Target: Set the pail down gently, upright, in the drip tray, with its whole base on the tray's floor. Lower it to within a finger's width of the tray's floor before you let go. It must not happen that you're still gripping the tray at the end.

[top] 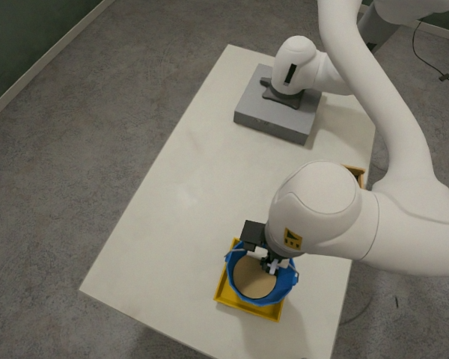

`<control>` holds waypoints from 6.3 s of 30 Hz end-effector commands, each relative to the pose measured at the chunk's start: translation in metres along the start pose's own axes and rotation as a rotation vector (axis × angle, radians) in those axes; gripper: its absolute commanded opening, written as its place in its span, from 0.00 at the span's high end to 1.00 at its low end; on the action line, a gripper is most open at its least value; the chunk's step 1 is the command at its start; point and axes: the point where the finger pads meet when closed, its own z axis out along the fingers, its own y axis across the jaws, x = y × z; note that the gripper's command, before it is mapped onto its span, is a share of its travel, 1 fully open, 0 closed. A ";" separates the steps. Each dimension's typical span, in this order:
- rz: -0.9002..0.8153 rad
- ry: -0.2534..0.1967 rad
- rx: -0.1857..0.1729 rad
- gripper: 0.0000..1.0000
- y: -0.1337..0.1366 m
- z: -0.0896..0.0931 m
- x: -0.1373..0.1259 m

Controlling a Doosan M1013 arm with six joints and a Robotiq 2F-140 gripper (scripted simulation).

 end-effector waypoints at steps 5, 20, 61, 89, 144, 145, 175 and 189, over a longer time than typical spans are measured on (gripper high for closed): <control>-0.001 0.003 0.008 0.90 0.002 -0.005 -0.006; -0.001 0.003 0.008 0.90 0.002 -0.005 -0.007; -0.001 0.003 0.008 0.90 0.002 -0.005 -0.007; -0.001 0.003 0.008 0.90 0.002 -0.004 -0.007; -0.001 0.004 0.004 0.90 0.002 0.040 -0.008; -0.001 0.004 0.004 0.90 0.002 0.040 -0.008; -0.001 0.004 0.004 0.90 0.003 0.070 -0.009; -0.001 0.004 0.004 0.90 0.003 0.076 -0.009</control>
